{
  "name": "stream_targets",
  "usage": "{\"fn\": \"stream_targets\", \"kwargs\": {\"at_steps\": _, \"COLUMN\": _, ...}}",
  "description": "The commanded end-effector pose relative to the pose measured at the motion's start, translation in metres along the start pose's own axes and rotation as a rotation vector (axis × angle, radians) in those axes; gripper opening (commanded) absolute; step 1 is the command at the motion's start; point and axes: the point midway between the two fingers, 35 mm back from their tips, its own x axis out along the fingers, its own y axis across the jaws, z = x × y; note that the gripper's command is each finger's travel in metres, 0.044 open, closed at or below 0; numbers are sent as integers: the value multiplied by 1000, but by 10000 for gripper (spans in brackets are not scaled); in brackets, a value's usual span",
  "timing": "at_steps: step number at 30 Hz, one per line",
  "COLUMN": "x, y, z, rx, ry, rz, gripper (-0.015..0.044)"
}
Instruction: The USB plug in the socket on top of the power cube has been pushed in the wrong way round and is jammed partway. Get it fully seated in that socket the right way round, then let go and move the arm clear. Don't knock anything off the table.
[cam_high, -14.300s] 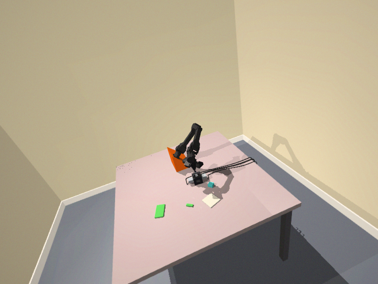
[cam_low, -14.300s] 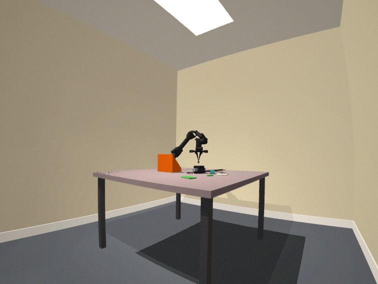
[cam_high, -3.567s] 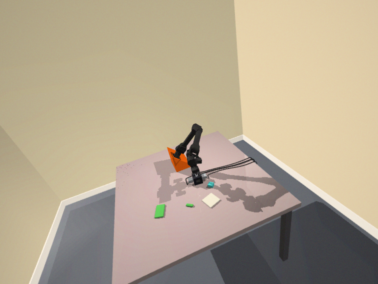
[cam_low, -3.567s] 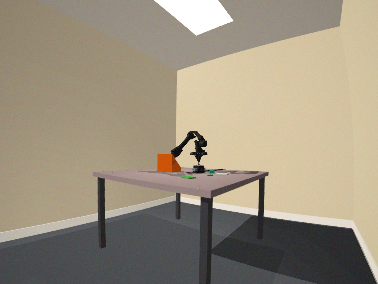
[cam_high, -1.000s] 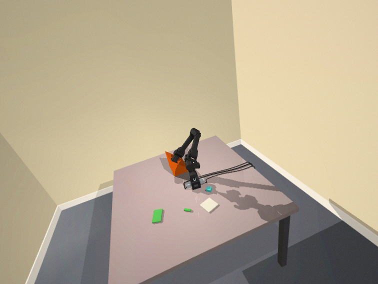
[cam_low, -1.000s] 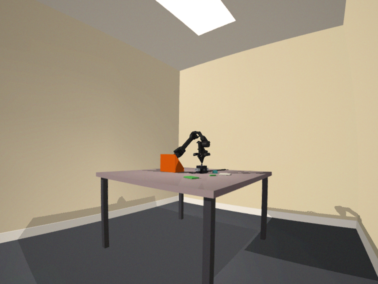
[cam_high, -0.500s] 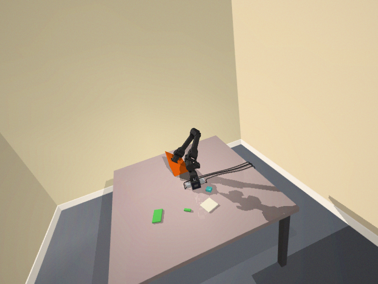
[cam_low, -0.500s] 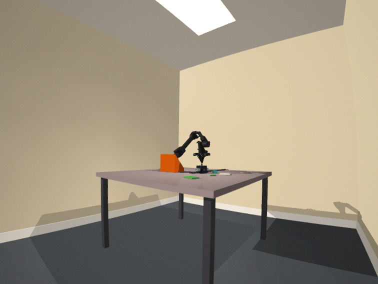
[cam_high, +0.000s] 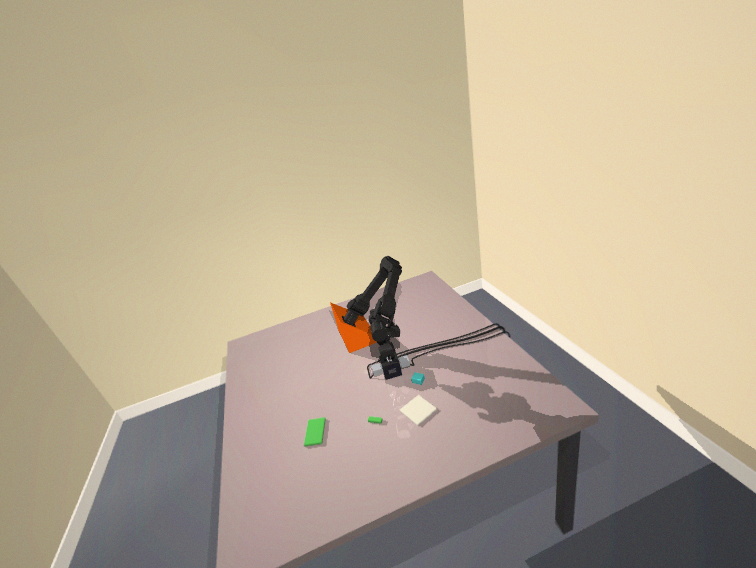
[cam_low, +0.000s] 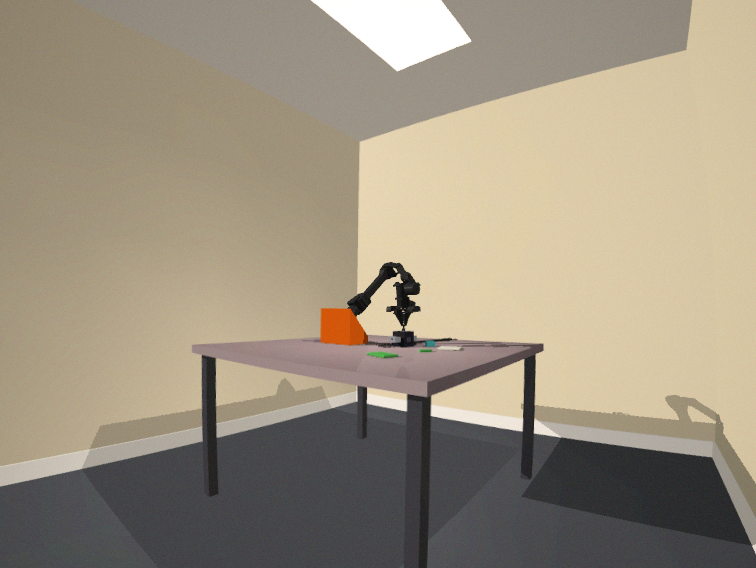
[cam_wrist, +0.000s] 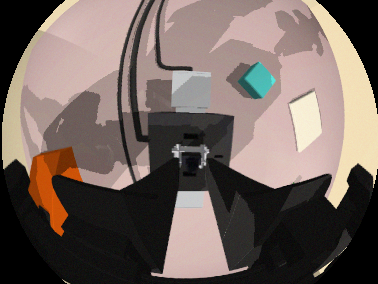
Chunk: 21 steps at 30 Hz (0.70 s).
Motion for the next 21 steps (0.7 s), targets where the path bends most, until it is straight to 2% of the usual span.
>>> {"fn": "stream_targets", "kwargs": {"at_steps": 1, "x": 0, "y": 0, "z": 0, "rx": 1, "ry": 0, "rz": 0, "gripper": 95}}
{"fn": "stream_targets", "kwargs": {"at_steps": 21, "x": -11, "y": 0, "z": 1, "rx": 0, "ry": 0, "rz": 0, "gripper": 95}}
